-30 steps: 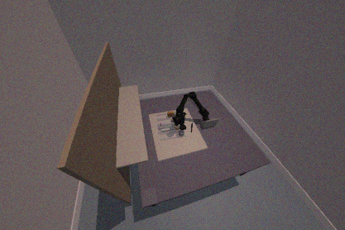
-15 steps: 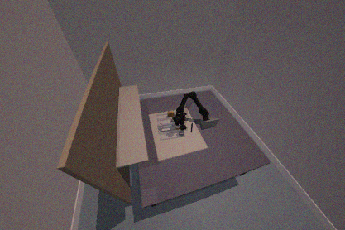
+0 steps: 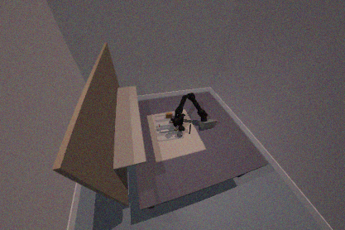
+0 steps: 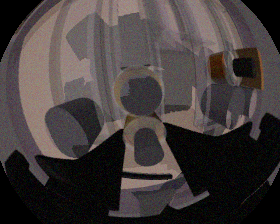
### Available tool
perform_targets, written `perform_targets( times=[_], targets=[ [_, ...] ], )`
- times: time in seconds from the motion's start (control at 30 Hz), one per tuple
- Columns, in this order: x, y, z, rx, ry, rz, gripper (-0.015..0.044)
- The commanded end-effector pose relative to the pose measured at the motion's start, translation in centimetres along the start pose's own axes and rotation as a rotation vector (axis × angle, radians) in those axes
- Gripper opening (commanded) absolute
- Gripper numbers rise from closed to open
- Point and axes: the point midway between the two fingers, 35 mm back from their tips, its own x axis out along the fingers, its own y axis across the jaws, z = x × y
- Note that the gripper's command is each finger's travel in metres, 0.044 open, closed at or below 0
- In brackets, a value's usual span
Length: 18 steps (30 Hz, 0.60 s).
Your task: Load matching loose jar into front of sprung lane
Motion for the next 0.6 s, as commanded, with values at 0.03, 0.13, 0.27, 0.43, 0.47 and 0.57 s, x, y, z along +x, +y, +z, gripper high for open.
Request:
perform_targets(
  times=[0.03, 0.13, 0.27, 0.43, 0.47, 0.57],
  targets=[
    [0.0, 0.01, -0.01, 0.006, -0.001, -0.002, 0.0026],
    [0.0, 0.01, -0.01, 0.006, -0.001, -0.002, 0.0105],
    [0.0, 0.01, -0.01, 0.006, -0.001, -0.002, 0.021],
    [0.0, 0.01, -0.01, 0.006, -0.001, -0.002, 0.0298],
    [-0.08, 0.01, 0.0, 0.006, -0.001, -0.002, 0.0298],
    [-0.76, 0.02, 0.01, 0.006, -0.001, -0.001, 0.0298]
  ],
)
